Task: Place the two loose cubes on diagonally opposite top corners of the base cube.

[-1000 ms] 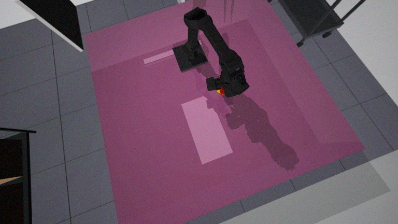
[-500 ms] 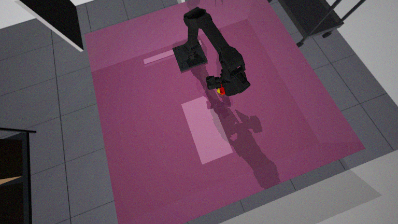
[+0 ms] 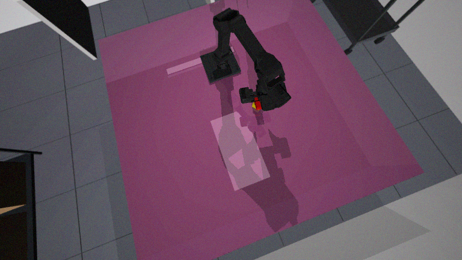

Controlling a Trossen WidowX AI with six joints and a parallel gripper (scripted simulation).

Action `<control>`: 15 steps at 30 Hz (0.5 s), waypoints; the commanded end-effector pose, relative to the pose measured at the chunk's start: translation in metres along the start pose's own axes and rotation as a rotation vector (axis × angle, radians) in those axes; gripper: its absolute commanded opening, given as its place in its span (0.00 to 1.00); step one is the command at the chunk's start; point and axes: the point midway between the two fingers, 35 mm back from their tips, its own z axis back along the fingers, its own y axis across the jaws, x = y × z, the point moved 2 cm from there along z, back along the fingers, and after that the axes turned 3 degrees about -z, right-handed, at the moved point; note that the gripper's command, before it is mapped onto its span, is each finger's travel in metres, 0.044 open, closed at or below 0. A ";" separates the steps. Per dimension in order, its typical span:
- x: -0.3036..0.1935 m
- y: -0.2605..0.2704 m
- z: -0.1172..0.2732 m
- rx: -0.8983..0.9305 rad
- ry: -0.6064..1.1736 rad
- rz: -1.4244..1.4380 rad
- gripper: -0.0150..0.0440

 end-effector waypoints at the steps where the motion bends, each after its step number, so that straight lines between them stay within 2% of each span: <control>1: -0.001 0.002 0.000 0.000 0.000 0.000 0.87; 3: -0.012 0.019 0.001 0.002 0.000 0.000 0.93; 10: -0.087 0.094 0.004 0.010 0.008 0.001 0.93; 15: -0.095 0.099 0.004 0.010 0.009 0.001 0.93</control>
